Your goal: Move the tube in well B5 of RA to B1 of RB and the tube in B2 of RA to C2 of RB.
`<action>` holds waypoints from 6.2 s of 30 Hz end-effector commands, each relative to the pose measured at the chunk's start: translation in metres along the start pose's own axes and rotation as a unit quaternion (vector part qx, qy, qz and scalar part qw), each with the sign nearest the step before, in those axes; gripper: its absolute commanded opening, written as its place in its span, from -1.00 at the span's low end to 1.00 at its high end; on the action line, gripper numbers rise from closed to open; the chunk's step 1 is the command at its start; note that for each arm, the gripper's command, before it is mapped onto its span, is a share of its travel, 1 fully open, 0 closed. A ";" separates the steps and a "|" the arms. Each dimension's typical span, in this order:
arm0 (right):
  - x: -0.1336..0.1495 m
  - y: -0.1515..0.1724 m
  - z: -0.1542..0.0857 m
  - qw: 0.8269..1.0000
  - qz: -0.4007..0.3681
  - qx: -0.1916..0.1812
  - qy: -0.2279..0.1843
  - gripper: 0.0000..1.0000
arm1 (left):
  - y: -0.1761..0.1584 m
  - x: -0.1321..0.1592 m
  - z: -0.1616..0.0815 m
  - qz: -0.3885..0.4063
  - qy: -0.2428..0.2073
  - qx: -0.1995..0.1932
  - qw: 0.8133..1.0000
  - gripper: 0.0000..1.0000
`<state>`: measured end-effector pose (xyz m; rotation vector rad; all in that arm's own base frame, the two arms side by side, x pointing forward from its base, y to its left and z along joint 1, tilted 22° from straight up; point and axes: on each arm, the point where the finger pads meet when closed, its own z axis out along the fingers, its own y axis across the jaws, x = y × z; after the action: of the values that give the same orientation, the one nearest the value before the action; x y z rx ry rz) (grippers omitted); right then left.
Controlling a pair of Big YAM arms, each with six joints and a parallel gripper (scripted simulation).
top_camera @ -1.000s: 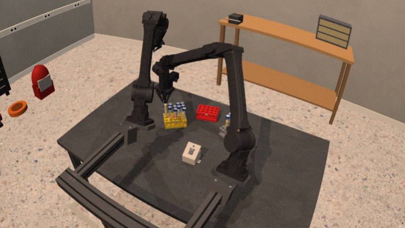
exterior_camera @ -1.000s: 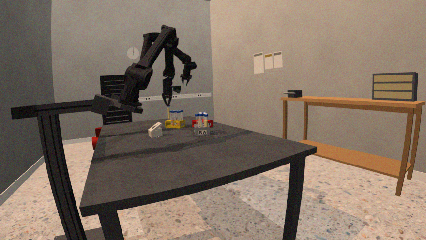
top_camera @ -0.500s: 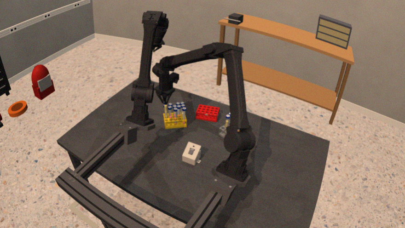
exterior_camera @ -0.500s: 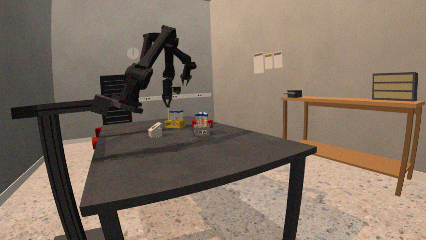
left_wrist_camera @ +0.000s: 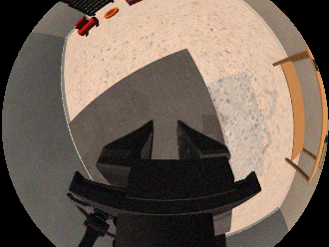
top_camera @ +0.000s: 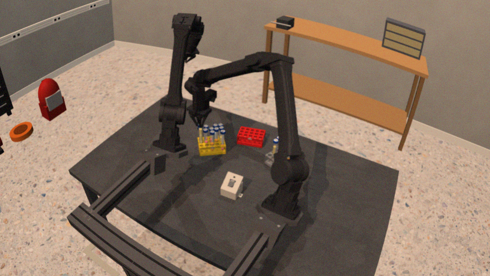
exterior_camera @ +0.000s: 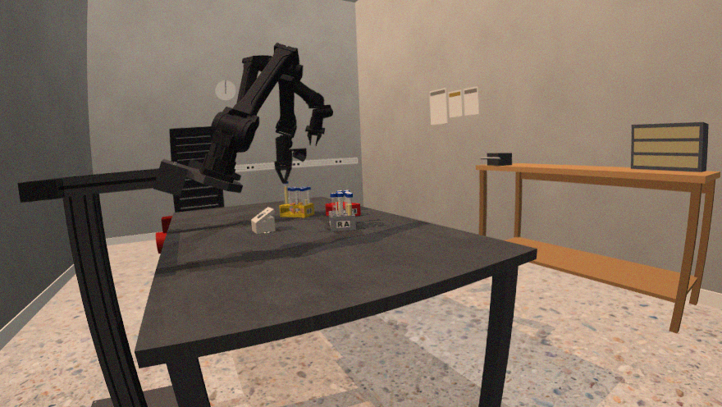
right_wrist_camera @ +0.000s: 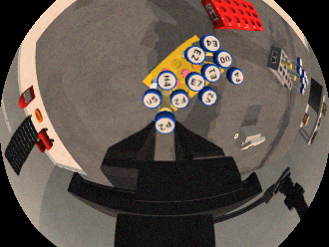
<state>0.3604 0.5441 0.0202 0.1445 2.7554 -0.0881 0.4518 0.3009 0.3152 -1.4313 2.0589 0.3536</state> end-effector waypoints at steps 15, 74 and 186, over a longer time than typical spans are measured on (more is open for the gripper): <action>-0.002 -0.002 0.016 1.000 -0.001 0.000 0.001 -1.00 | -0.005 -0.015 -0.013 -0.007 -0.015 0.011 1.000 -0.40; -0.008 0.005 0.024 1.000 0.003 -0.007 -0.003 -1.00 | -0.005 -0.015 -0.013 -0.007 -0.015 0.011 1.000 -0.40; -0.040 -0.030 -0.053 0.991 -0.134 -0.015 -0.009 -1.00 | -0.005 -0.015 -0.013 -0.007 -0.015 0.011 1.000 -0.40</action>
<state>0.3622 0.5220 0.0690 -0.1592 2.7621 -0.1525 0.4518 0.3009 0.3152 -1.4313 2.0589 0.3536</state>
